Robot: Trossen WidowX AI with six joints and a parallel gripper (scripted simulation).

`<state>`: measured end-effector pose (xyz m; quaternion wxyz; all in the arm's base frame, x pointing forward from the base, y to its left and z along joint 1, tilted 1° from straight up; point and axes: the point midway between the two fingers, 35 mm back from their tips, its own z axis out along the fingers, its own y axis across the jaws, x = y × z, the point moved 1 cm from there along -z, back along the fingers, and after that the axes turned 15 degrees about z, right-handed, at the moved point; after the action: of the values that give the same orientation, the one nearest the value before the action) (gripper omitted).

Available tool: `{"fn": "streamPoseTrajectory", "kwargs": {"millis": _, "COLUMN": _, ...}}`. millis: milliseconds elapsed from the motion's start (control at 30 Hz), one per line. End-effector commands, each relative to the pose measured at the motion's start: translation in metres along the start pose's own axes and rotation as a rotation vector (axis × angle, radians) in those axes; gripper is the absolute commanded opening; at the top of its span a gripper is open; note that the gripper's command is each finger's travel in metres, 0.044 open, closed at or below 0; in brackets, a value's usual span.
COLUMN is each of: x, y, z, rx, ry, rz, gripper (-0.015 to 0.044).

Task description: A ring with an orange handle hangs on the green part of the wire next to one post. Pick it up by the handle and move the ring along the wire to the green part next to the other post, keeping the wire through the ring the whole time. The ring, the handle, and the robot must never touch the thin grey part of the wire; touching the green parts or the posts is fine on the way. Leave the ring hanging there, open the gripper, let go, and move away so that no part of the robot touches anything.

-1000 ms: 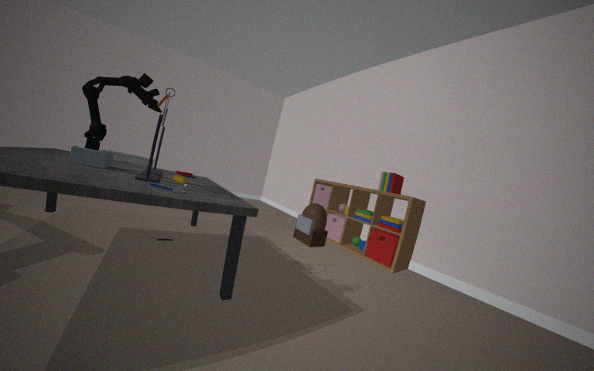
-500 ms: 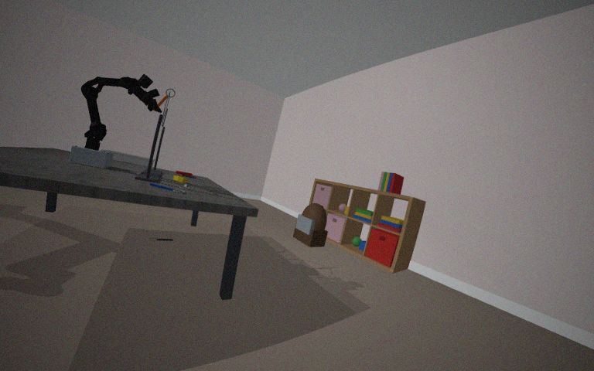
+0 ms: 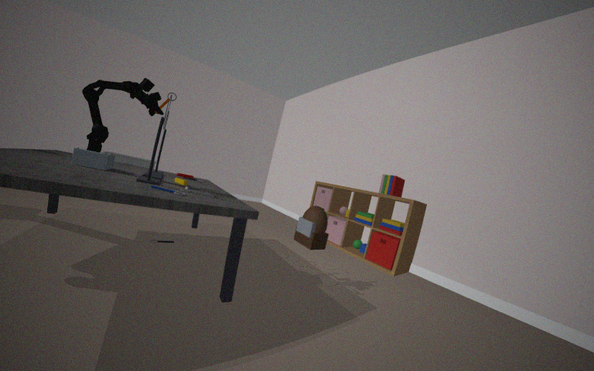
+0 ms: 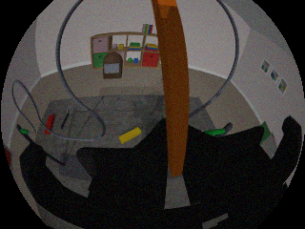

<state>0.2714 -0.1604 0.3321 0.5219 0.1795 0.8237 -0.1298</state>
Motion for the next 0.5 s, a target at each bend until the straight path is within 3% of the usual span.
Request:
{"fn": "streamPoseTrajectory", "kwargs": {"millis": 0, "x": -0.0005, "y": -0.0005, "z": -0.0021, "rx": 0.02, "ry": -0.017, "rz": -0.046, "gripper": -0.015}}
{"fn": "streamPoseTrajectory", "kwargs": {"millis": 467, "x": -0.0023, "y": -0.0055, "z": -0.0017, "rx": 0.094, "ry": -0.059, "rz": -0.198, "gripper": -0.015}}
